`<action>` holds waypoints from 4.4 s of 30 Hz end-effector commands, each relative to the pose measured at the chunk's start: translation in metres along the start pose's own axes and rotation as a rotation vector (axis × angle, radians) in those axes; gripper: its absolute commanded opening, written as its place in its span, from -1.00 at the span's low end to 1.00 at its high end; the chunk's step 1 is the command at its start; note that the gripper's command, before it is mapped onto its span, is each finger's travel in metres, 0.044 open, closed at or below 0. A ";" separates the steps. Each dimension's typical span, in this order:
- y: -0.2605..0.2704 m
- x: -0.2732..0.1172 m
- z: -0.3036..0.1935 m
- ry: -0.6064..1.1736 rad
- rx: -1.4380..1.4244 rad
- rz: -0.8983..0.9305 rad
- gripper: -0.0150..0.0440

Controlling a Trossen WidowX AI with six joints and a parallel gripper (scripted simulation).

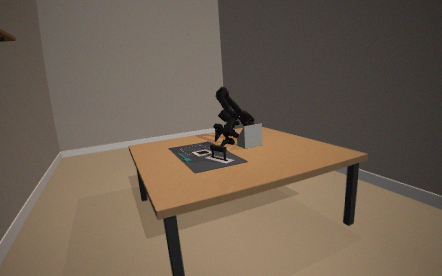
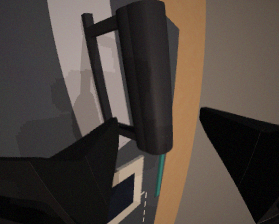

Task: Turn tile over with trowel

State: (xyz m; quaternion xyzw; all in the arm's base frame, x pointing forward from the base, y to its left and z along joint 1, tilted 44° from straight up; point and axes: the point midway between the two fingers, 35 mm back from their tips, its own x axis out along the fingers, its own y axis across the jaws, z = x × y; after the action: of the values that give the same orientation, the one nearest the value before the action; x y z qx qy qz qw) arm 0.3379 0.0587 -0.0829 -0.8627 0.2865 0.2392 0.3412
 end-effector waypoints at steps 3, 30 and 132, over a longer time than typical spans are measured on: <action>0.003 0.002 -0.001 0.004 -0.020 0.004 0.53; 0.002 0.046 -0.002 0.005 -0.018 0.007 0.53; -0.035 0.053 -0.020 0.161 0.247 -0.013 -0.49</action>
State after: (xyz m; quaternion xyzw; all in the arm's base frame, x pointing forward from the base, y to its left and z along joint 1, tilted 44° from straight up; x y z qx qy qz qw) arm 0.4006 0.0468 -0.0848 -0.8312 0.3432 0.1304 0.4175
